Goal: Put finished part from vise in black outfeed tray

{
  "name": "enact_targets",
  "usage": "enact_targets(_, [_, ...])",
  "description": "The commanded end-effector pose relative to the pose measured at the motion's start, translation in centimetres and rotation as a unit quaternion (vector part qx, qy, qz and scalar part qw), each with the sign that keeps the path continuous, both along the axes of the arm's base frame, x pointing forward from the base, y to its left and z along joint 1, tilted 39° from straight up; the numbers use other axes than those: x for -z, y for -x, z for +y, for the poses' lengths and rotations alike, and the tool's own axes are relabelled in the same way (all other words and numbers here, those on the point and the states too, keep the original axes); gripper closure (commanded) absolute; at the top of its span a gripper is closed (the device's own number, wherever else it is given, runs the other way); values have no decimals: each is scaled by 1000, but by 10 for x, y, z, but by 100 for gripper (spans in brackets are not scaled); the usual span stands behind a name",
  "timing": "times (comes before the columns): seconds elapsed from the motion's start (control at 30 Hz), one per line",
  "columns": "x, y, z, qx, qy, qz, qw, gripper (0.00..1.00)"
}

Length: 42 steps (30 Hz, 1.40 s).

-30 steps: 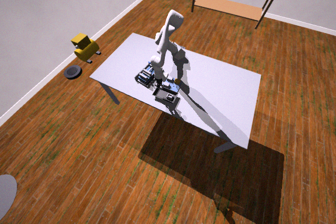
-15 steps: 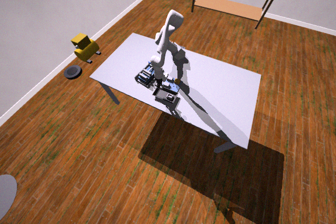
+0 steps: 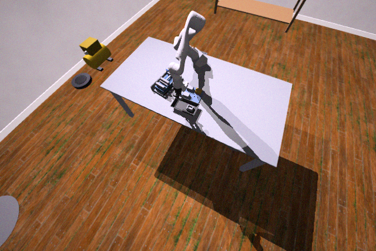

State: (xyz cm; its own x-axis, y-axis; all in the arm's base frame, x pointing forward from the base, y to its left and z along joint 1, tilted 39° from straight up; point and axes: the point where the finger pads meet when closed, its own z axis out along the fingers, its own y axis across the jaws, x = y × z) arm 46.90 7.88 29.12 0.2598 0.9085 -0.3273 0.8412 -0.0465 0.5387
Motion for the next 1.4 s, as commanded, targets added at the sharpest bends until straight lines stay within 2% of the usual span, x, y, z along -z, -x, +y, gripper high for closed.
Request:
enact_targets(0.0, [0, 0, 0, 0, 0, 0, 1000, 100])
enact_targets(0.8, [11, -7, -5, -1, 0, 0, 1000, 100])
enact_targets(1.37, [31, -20, -16, -1, 0, 0, 1000, 100])
